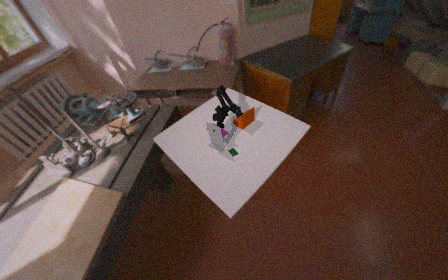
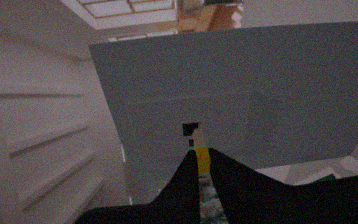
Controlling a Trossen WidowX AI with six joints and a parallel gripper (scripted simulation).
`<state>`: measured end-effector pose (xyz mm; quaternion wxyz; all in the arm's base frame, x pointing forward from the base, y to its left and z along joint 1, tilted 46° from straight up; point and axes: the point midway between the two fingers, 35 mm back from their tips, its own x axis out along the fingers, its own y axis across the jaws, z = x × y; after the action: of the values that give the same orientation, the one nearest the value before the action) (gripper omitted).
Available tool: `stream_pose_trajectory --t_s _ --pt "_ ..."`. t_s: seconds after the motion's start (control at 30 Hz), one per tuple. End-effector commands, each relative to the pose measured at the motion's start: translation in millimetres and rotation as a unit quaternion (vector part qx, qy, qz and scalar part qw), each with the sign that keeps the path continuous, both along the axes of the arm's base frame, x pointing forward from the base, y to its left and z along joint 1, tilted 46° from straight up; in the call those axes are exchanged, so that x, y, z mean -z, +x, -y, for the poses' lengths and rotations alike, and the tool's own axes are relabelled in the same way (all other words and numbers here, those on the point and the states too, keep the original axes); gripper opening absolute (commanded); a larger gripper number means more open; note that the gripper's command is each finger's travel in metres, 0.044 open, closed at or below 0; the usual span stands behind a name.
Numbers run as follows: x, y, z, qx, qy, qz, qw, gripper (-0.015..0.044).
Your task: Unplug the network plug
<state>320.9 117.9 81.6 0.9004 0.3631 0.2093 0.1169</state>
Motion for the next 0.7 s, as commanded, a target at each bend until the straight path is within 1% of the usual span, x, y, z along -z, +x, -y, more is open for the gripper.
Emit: stream_pose_trajectory --t_s 0.0,0.67 --pt "2.2 -3.6 0.8 -0.003 -0.002 -0.004 1.000 0.0000" --pt "-0.7 -8.9 4.0 -0.003 -0.002 -0.004 1.000 0.0000"
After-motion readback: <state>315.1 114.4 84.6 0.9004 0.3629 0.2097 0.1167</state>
